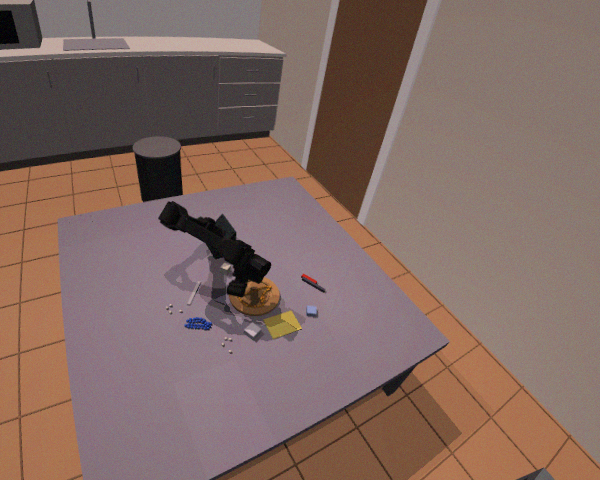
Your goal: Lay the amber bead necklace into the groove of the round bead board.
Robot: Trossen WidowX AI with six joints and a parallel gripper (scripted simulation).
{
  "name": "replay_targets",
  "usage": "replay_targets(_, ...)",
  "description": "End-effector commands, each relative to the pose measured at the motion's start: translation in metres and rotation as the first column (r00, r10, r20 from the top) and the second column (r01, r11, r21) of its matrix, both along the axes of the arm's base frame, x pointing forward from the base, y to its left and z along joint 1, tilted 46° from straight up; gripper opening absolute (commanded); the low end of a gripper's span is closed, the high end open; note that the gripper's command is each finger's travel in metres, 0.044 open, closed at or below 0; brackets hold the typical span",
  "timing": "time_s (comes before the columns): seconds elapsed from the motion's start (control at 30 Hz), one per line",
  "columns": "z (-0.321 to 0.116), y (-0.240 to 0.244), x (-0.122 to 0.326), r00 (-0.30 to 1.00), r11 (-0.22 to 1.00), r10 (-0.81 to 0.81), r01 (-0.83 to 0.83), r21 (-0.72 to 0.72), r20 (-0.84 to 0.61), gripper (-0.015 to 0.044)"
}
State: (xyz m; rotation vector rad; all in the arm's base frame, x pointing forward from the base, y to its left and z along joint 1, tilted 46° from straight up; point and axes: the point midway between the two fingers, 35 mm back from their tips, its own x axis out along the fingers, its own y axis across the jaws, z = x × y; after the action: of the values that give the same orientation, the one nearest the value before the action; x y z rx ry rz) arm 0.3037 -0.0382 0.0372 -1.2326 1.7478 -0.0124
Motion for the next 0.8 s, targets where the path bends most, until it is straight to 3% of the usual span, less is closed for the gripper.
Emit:
replay_targets(0.0, 0.004, 0.009, 0.004, 0.83, 0.918, 0.391, -0.38, 0.11, -0.398, 0.012)
replay_targets(0.77, -0.001, 0.004, 0.005, 0.837, 0.92, 0.389, -0.378, 0.108, -0.385, 0.012)
